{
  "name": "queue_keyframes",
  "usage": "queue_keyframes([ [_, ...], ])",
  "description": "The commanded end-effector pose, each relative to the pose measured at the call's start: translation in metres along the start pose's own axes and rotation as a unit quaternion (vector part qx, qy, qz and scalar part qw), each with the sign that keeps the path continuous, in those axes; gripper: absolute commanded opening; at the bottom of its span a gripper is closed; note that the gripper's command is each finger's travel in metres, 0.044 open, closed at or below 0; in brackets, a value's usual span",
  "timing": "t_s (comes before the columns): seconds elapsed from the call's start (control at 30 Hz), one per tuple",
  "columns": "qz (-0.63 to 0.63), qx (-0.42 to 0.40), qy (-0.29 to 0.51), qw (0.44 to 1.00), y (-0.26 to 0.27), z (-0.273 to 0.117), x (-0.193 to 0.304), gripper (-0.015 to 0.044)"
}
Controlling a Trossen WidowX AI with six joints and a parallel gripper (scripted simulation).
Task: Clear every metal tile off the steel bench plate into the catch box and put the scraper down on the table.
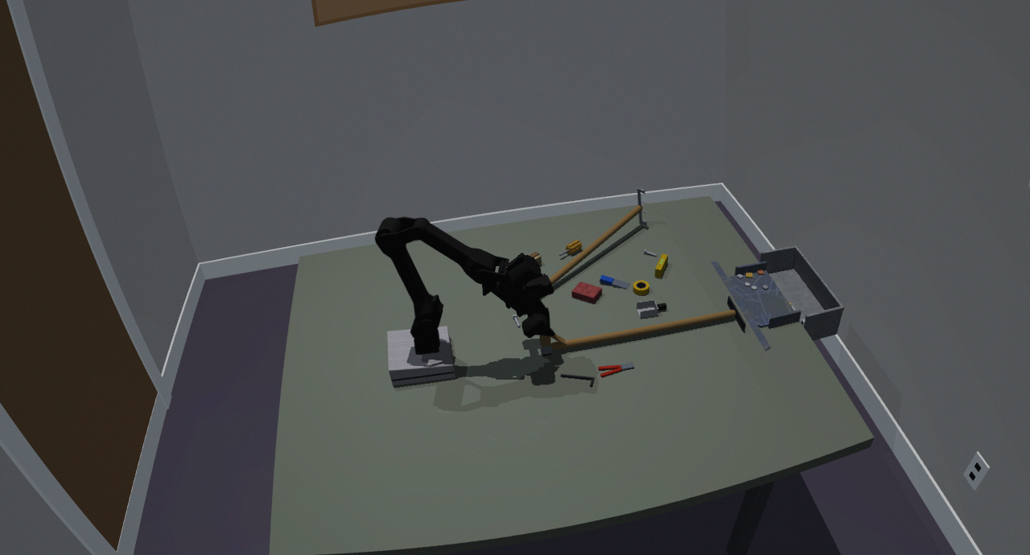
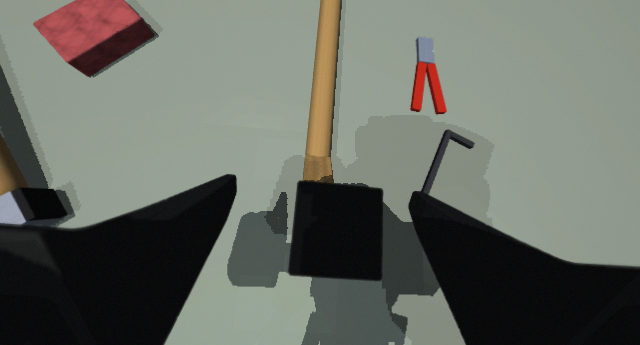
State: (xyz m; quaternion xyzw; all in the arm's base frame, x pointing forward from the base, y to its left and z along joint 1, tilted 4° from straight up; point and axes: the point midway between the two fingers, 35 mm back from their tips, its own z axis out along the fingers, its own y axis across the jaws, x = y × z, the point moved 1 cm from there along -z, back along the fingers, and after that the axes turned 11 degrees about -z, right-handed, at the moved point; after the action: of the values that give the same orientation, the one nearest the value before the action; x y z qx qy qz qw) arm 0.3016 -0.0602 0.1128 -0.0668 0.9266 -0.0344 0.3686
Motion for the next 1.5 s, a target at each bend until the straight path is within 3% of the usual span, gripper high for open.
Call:
queue_keyframes([
  [0.0,0.002,0.0,0.003,1.0,0.001,0.008,0.003,0.044],
  [0.17,0.002,0.0,0.003,1.0,0.002,0.013,0.004,0.044],
  [0.6,0.0,0.0,0.0,1.0,0.001,0.009,0.001,0.0099],
  [0.83,0.0,0.0,0.0,1.0,0.001,0.009,0.001,0.0052],
  [0.9,0.0,0.0,0.0,1.0,0.001,0.009,0.001,0.0],
  [1.47,0.0,-0.002,0.002,1.0,0.013,0.008,-0.002,0.0],
])
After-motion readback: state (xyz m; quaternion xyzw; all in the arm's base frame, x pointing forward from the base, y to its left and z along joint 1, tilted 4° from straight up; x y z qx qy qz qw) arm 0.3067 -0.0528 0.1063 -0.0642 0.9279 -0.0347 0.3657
